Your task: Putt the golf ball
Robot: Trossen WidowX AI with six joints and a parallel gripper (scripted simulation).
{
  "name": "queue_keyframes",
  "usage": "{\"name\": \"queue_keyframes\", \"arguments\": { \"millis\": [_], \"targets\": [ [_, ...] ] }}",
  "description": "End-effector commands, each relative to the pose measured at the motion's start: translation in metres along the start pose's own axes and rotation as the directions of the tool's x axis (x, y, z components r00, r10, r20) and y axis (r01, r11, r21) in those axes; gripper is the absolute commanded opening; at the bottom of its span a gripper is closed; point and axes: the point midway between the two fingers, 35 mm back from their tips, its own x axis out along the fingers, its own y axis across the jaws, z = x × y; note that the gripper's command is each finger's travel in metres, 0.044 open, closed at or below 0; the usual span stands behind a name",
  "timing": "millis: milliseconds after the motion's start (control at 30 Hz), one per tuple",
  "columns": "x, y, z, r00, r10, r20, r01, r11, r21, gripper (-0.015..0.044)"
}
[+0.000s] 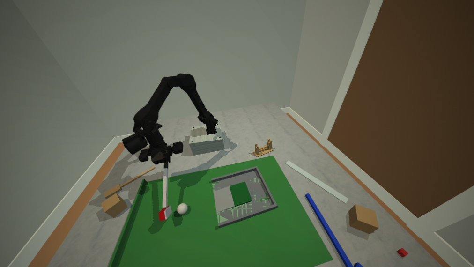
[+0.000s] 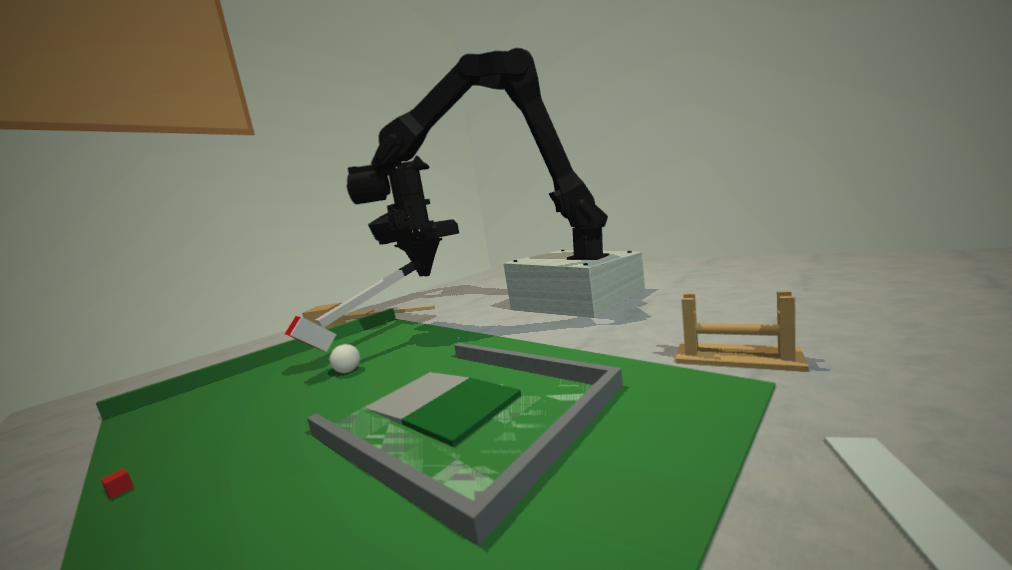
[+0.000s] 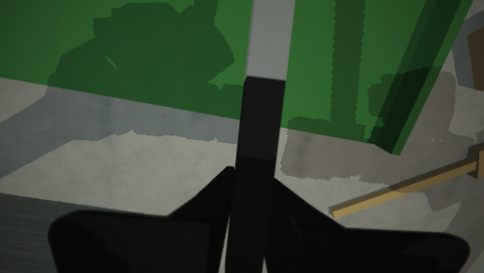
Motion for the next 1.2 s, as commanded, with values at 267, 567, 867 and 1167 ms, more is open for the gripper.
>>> {"name": "queue_keyframes", "arguments": {
  "millis": [267,567,867,1167],
  "targets": [
    [0.02,0.0,0.0,1.0,0.002,0.0,-0.002,1.0,0.004,0.0],
    [0.026,0.001,-0.001,1.0,0.003,-0.002,-0.003,1.0,0.001,0.0],
    [0.026,0.0,-0.001,1.0,0.003,-0.002,-0.003,1.0,0.001,0.0],
    [0.028,-0.029,0.0,1.0,0.0,0.0,0.0,1.0,0.004,0.0]
  ]
}}
